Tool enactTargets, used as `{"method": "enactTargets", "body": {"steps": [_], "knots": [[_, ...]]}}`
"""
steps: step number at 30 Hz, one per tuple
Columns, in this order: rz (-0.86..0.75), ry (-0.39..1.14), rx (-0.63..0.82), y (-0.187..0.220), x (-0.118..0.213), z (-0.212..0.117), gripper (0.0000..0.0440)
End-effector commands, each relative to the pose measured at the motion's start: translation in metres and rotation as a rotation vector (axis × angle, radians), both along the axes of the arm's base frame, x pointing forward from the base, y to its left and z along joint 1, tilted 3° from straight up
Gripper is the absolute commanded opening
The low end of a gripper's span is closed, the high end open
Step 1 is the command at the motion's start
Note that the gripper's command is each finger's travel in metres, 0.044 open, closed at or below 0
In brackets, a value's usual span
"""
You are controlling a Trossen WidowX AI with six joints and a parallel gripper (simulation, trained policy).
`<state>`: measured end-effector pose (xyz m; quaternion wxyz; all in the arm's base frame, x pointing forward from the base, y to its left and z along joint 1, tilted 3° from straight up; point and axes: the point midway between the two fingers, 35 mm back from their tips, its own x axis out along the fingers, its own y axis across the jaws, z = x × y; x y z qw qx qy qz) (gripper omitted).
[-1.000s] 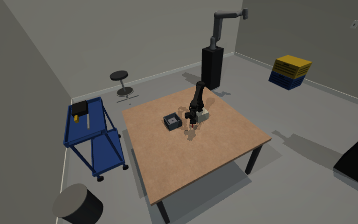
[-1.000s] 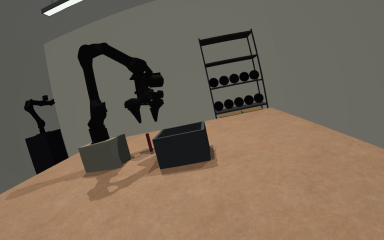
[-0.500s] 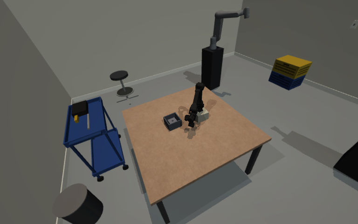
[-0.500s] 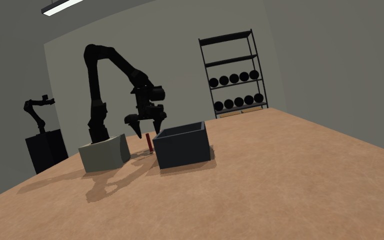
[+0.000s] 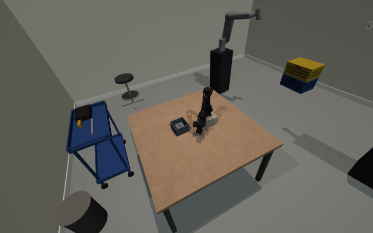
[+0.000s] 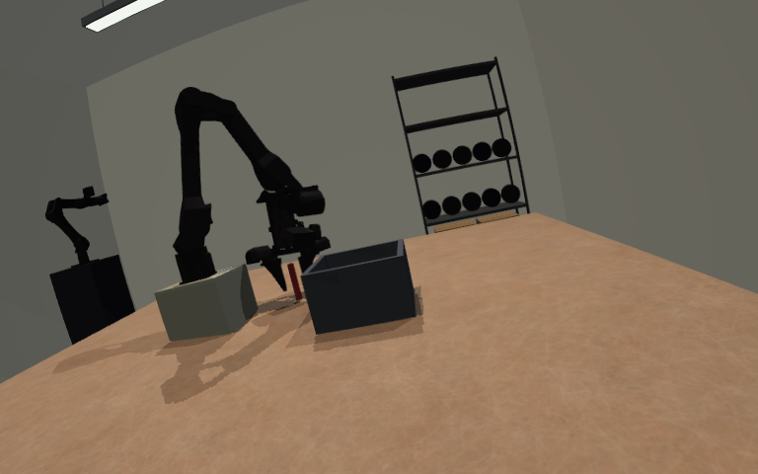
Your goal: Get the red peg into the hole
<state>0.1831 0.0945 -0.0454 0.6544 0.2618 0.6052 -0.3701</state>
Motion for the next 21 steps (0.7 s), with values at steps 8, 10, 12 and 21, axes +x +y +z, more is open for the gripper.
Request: {"method": "enactTargets", "body": {"steps": [8,10,12,21], "knots": [[-0.025,0.054,0.048,0.002,0.002,-0.002,0.0000],[-0.021,0.056,0.053,0.002,0.005,0.001,0.0003],[-0.011,0.053,0.055,0.003,0.010,0.006,0.0004],[0.060,-0.020,-0.010,-0.009,0.030,0.032,0.0000]]}}
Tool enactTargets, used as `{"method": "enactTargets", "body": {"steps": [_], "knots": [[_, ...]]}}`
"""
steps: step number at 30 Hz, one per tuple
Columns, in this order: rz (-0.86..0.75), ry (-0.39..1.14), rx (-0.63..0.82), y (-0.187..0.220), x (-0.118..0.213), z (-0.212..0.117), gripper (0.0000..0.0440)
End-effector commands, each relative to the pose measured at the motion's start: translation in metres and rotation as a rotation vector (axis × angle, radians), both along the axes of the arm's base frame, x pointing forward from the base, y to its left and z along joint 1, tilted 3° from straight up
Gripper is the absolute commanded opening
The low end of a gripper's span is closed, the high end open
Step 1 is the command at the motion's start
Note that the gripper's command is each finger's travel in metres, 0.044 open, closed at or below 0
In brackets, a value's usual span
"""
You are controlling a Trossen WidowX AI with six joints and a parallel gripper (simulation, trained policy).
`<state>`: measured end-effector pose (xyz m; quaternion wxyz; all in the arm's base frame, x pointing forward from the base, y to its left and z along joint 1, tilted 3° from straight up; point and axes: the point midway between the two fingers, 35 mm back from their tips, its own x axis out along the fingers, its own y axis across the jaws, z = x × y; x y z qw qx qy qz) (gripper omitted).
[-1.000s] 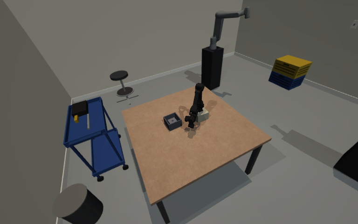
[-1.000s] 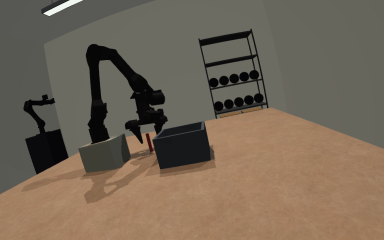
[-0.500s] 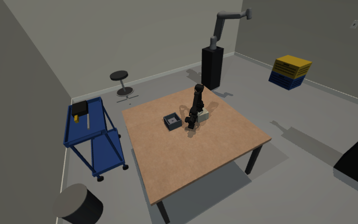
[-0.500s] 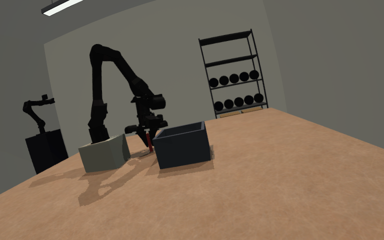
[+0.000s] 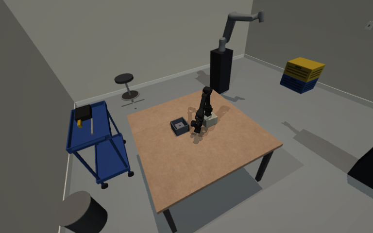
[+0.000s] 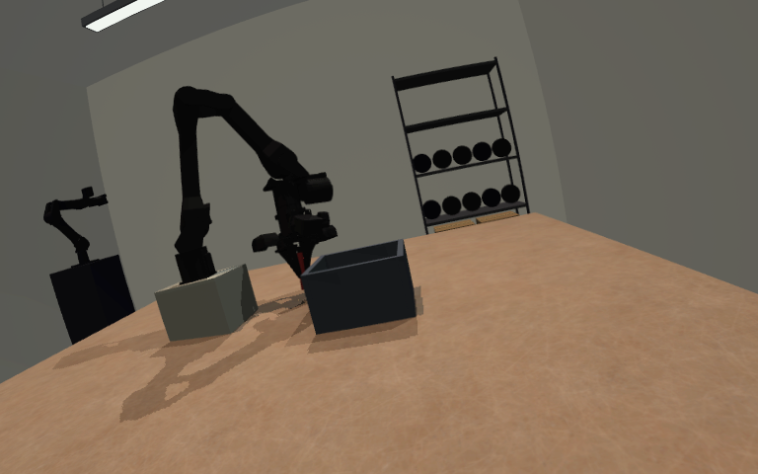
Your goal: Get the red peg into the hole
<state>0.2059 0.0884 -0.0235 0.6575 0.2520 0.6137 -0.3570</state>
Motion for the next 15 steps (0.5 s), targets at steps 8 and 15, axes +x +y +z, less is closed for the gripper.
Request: {"method": "enactTargets", "body": {"steps": [8,15], "knots": [[0.076,-0.088,-0.071,-0.016,0.028,0.036,0.0000],[0.097,-0.126,-0.106,-0.028,0.047,0.059,0.0000]]}}
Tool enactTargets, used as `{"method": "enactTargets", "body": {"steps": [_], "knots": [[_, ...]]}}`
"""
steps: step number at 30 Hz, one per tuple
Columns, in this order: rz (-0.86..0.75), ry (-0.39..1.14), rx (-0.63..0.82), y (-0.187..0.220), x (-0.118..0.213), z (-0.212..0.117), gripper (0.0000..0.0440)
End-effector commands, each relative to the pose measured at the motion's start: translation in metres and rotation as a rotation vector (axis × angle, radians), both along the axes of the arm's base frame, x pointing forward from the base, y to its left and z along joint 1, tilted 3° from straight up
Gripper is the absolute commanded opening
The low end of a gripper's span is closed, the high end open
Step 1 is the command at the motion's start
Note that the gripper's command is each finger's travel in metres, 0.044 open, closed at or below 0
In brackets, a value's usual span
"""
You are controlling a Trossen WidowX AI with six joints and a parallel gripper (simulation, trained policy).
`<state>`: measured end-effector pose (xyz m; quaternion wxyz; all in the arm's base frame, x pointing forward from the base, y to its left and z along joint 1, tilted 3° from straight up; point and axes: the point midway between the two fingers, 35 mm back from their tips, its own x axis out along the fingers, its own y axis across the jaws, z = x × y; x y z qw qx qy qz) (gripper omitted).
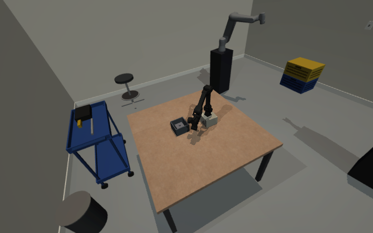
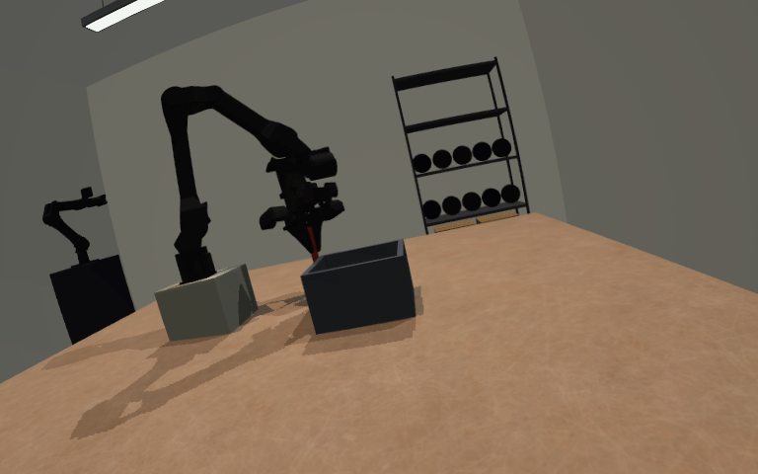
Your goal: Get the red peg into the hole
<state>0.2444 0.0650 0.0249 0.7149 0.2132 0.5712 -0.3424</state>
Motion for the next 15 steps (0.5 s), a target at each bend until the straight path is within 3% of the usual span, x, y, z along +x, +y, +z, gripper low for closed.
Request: {"method": "enactTargets", "body": {"steps": [1,15], "knots": [[0.012,-0.025,-0.017,-0.007,0.011,0.014,0.0000],[-0.017,-0.058,-0.045,-0.047,0.049,0.045,0.0000]]}}
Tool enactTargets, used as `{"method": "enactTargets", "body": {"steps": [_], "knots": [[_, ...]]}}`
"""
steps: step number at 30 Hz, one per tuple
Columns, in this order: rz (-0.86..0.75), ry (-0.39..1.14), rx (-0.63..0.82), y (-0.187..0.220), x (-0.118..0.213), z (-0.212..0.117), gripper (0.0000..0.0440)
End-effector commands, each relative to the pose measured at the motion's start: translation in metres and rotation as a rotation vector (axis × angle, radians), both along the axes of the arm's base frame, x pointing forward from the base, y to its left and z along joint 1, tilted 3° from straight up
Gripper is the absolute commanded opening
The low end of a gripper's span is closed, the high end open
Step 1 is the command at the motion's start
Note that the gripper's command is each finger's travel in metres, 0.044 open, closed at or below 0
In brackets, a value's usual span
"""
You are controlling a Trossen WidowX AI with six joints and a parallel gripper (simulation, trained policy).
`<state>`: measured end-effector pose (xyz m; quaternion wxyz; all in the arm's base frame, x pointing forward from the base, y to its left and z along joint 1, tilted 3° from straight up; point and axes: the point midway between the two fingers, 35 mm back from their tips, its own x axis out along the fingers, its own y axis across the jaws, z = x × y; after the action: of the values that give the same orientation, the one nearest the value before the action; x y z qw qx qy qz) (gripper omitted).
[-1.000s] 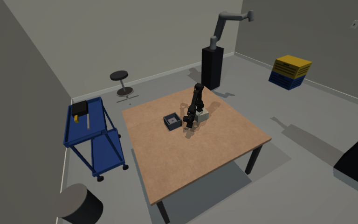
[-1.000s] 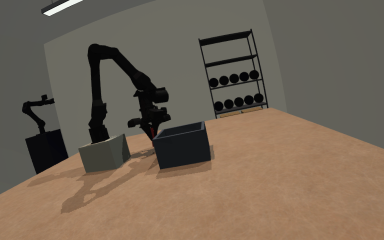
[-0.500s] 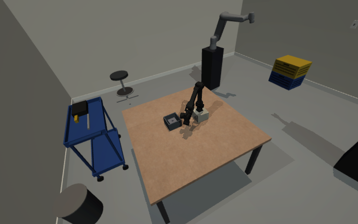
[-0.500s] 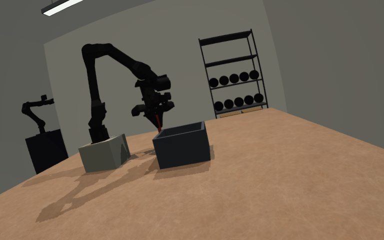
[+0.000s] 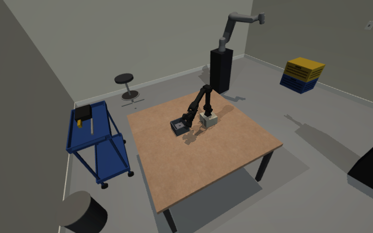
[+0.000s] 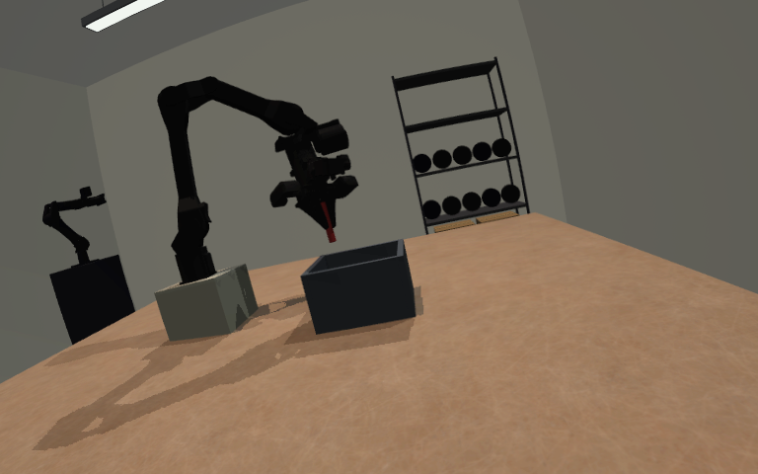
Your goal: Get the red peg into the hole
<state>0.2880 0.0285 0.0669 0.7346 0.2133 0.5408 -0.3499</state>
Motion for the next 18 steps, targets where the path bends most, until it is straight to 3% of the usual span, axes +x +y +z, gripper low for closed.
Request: {"method": "enactTargets", "body": {"steps": [1,18], "knots": [[-0.013,0.006,-0.006,-0.014,0.007,0.004,0.0000],[-0.125,-0.006,0.029,-0.078,0.032,0.000,0.0000]]}}
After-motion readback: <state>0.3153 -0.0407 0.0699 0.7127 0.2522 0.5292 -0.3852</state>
